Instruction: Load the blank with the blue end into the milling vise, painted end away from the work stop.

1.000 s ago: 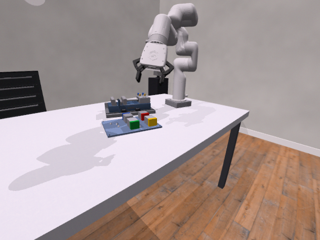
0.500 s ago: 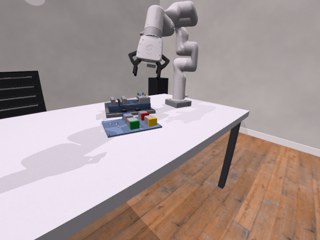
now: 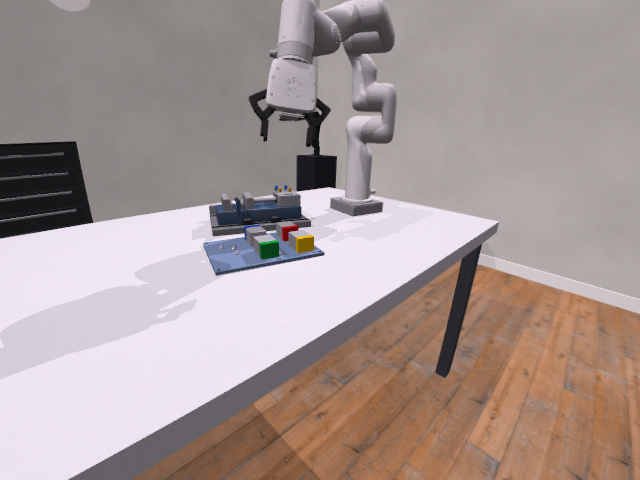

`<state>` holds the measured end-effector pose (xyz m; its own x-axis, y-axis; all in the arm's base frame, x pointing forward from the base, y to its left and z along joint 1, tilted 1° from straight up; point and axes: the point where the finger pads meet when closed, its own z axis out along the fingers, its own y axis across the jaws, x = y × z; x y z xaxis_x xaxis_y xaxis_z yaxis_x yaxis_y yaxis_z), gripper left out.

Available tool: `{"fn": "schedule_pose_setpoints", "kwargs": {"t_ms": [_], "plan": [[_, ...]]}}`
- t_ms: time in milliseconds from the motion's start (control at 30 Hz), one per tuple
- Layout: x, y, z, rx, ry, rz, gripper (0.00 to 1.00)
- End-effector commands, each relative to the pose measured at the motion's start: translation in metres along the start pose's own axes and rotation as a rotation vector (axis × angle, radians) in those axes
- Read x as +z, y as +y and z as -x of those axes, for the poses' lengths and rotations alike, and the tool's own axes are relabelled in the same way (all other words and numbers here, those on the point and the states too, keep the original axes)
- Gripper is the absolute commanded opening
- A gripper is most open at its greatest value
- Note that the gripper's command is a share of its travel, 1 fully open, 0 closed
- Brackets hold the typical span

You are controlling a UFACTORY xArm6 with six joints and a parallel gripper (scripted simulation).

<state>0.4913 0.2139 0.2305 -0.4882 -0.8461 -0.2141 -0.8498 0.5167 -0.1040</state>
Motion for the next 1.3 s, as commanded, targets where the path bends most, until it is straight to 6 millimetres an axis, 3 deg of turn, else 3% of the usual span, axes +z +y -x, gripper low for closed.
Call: {"fn": "schedule_pose_setpoints", "kwargs": {"t_ms": [0,400,633,967,1267], "plan": [[-0.004,-0.002,-0.002,-0.026,0.017,0.018,1.00],[-0.030,-0.014,-0.023,-0.202,0.121,0.092,1.00],[-0.030,-0.014,-0.023,-0.202,0.121,0.092,1.00],[-0.063,-0.030,-0.051,-0.301,0.181,0.136,1.00],[-0.062,-0.030,-0.050,-0.296,0.177,0.132,1.00]]}}
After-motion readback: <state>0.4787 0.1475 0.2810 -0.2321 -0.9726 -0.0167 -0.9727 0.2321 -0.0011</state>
